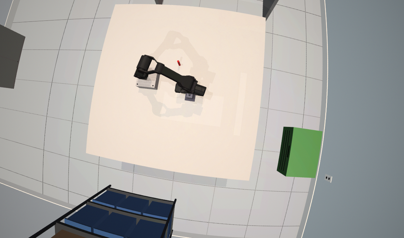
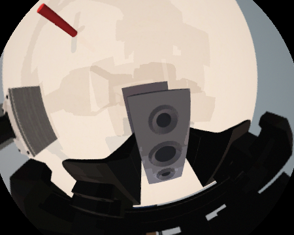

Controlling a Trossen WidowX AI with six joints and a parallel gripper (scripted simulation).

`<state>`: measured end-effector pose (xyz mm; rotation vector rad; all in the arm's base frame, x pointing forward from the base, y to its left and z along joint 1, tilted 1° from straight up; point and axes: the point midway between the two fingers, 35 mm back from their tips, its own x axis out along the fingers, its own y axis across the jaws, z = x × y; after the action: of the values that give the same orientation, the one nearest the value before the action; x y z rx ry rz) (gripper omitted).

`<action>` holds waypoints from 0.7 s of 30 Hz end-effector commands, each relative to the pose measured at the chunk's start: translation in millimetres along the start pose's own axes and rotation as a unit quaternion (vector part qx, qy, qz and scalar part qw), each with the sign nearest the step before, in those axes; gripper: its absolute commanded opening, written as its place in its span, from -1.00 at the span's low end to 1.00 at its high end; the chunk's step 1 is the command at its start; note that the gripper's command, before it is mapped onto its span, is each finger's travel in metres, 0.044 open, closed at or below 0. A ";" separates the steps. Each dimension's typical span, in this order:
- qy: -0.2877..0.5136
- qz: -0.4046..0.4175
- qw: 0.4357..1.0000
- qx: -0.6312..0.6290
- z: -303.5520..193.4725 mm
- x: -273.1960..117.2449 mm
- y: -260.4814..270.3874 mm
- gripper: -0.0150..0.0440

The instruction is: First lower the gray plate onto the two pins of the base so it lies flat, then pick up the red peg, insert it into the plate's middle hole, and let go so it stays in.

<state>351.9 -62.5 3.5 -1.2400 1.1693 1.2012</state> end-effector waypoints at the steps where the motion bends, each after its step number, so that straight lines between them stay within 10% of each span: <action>1: 0.002 0.003 1.000 -0.003 -0.6 8.5 1.3 -0.49; 15: 0.000 0.002 1.000 0.000 0.1 12.8 1.0 -0.49; 21: 0.000 0.002 1.000 0.000 0.1 12.8 1.0 0.04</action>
<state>351.4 -62.4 -9.6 -1.2381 1.1712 1.2044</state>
